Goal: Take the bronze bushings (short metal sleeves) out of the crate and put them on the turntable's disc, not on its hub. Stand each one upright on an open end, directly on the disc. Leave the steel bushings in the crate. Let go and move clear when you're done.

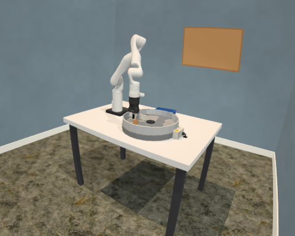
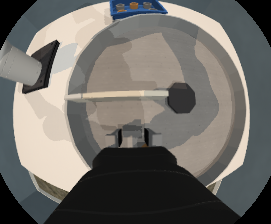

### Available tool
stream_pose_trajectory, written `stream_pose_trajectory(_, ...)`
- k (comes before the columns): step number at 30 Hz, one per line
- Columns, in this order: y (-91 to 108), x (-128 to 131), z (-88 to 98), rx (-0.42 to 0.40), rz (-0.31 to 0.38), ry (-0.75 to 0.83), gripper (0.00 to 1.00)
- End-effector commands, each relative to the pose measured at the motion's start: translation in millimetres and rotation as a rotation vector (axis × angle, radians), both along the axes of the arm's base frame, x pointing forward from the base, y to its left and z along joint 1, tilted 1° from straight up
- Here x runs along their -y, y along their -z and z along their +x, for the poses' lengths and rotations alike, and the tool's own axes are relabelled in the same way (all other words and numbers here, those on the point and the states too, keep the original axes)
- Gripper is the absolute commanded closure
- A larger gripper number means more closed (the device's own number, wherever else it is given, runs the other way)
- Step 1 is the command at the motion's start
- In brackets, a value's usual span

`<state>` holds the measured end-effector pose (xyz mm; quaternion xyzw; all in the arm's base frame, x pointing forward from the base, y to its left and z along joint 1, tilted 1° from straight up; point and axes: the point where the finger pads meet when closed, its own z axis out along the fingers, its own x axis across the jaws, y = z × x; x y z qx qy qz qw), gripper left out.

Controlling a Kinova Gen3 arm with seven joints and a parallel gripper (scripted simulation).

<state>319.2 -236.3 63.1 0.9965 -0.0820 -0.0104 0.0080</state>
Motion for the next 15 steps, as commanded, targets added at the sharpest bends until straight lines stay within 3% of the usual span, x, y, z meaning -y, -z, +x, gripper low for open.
stream_pose_trajectory(1, -15.1, -0.1, 5.6, 0.015, -0.005, -0.006, 0.22)
stream_pose_trajectory(7, -42.8, -0.6, 5.8, 0.015, -0.005, -0.006, 0.22)
stream_pose_trajectory(15, -54.9, -0.9, 5.8, 0.015, -0.005, -0.006, 0.22)
